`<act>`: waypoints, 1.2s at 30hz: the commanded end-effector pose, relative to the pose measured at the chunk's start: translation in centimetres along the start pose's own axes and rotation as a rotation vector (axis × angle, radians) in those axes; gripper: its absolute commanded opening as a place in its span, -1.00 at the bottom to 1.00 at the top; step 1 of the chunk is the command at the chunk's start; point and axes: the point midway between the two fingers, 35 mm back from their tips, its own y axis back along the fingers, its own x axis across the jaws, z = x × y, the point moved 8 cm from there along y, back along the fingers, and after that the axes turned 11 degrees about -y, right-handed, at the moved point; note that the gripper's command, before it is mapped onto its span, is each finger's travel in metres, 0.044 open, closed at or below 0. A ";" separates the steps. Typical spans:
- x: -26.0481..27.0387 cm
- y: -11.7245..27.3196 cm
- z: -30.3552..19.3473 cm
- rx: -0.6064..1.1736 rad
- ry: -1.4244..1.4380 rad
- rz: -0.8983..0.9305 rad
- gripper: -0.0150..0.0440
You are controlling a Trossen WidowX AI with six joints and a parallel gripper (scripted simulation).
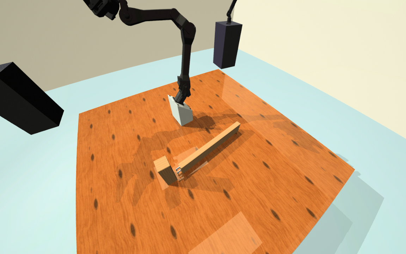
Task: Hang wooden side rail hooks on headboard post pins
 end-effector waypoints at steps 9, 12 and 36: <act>12.1 -6.9 -6.5 0.130 0.403 0.258 1.00; 15.1 -7.7 -7.7 0.144 0.503 0.335 1.00; 38.6 -4.3 -15.0 -0.088 1.346 1.144 1.00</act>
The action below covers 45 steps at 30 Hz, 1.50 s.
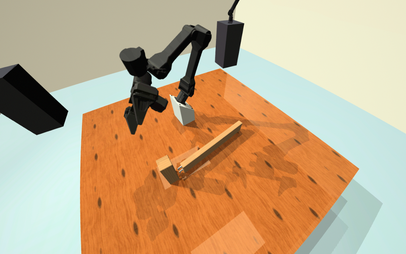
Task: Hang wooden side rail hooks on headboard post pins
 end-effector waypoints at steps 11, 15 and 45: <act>9.4 -3.3 12.4 -0.405 0.746 0.359 1.00; 10.2 -3.2 13.3 -0.449 0.807 0.379 1.00; 10.1 -3.4 14.1 -0.350 0.510 0.474 1.00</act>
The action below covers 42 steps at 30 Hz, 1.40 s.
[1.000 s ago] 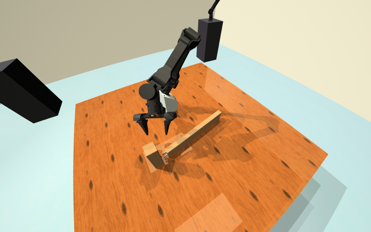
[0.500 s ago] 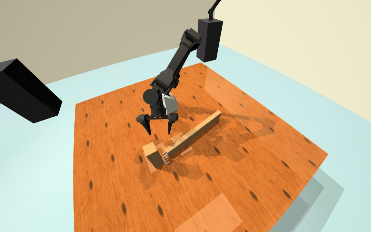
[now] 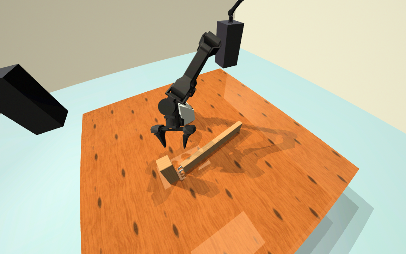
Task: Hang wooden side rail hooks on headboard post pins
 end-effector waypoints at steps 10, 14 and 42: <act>-1.7 -0.7 1.4 0.090 -0.883 0.097 1.00; -2.2 -0.9 1.8 0.141 -1.164 0.105 1.00; -4.8 -1.6 4.3 0.452 -2.536 -0.126 1.00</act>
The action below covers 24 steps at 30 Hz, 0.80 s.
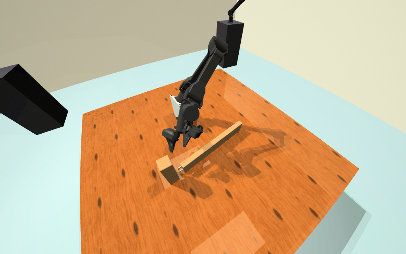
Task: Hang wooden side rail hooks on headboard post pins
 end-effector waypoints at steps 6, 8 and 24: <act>2.2 0.7 1.1 -0.027 -0.965 -0.149 1.00; 2.4 0.7 1.2 -0.038 -1.055 -0.160 1.00; 3.3 0.9 1.5 -0.109 -1.513 -0.201 1.00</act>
